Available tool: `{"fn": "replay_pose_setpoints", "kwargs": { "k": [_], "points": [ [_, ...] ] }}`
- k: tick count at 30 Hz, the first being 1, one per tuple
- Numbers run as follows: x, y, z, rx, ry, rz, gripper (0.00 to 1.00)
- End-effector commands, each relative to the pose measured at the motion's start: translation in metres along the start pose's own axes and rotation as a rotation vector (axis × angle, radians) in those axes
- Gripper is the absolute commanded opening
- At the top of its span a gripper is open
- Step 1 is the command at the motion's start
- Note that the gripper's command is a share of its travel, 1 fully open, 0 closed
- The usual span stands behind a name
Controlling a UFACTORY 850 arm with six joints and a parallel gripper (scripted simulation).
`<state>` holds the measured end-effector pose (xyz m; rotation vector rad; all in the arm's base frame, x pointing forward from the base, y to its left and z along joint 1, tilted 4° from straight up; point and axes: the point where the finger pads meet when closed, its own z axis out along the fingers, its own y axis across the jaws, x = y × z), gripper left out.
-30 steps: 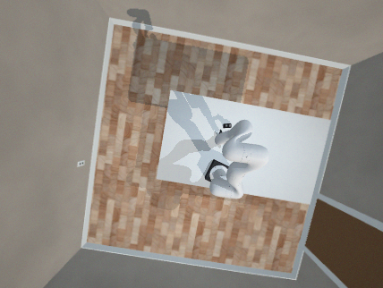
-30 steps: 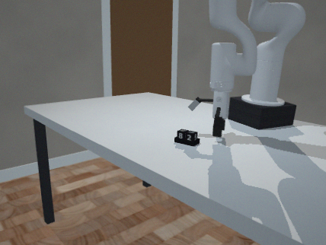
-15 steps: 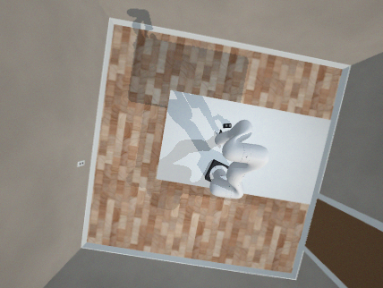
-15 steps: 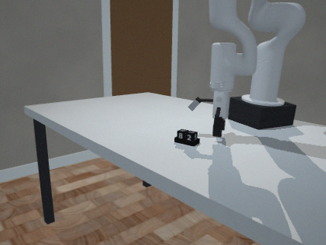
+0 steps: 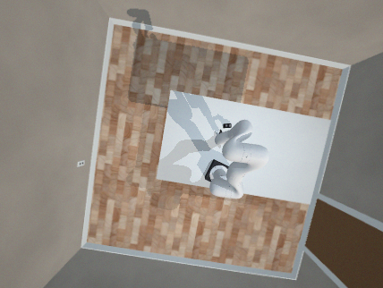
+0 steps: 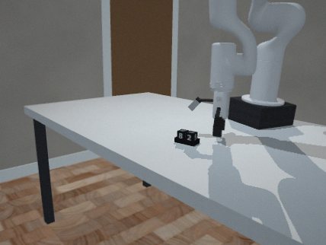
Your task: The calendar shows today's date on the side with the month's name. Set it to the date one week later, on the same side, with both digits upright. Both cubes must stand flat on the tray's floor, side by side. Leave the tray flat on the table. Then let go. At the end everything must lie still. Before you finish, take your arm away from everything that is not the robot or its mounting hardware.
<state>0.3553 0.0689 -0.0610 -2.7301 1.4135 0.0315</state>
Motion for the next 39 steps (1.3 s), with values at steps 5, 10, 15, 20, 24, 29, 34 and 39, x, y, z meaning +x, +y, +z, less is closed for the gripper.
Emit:
{"fn": "replay_pose_setpoints", "kwargs": {
  "k": [5,10,15,20,24,29,34,39],
  "points": [
    [0.000,-0.001,0.000,0.001,0.000,0.000,1.00],
    [0.000,-0.001,-0.003,0.001,0.000,0.000,1.00],
    [0.000,0.000,-0.020,0.001,0.000,0.000,1.00],
    [0.000,0.000,-0.032,0.001,0.000,0.000,1.00],
    [0.000,0.000,-0.037,0.001,0.000,0.000,1.00],
    [0.000,0.000,-0.038,0.001,0.000,-0.001,1.00],
    [-0.001,-0.002,-0.038,0.001,0.001,-0.116,1.00],
    [-0.002,-0.003,-0.038,0.001,0.001,-0.237,1.00]
  ]
}}
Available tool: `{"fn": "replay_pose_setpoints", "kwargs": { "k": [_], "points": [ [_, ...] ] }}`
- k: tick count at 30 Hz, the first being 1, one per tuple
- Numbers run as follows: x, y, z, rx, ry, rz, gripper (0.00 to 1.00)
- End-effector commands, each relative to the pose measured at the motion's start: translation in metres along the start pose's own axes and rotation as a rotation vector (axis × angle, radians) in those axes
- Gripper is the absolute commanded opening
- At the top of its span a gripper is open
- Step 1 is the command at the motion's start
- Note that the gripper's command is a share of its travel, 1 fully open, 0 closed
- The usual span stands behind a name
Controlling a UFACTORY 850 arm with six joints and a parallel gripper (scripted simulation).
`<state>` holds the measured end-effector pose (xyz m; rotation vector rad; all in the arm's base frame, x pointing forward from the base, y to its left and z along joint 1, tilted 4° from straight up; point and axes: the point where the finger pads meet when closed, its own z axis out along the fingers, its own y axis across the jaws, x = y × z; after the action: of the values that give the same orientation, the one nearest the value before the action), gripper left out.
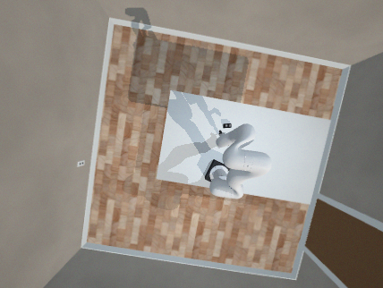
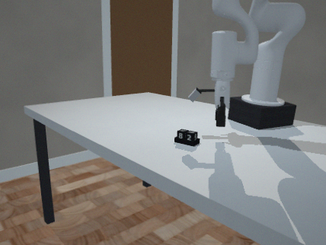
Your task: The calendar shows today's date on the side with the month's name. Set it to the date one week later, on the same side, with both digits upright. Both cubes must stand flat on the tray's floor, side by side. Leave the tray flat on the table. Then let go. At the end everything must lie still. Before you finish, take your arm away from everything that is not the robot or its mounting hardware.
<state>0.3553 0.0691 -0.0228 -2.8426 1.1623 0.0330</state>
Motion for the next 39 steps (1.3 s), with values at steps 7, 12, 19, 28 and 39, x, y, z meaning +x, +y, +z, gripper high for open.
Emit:
{"fn": "replay_pose_setpoints", "kwargs": {
  "k": [7,12,19,28,39],
  "points": [
    [-0.008,-0.012,0.000,0.002,0.008,-0.090,1.00],
    [-0.009,-0.014,0.000,0.001,0.008,-0.243,1.00],
    [-0.016,-0.024,0.000,0.001,0.008,-0.345,1.00],
    [-0.019,-0.027,0.000,0.000,0.008,-0.508,1.00],
    [-0.027,-0.039,0.000,0.000,0.008,-0.614,1.00]
  ]
}}
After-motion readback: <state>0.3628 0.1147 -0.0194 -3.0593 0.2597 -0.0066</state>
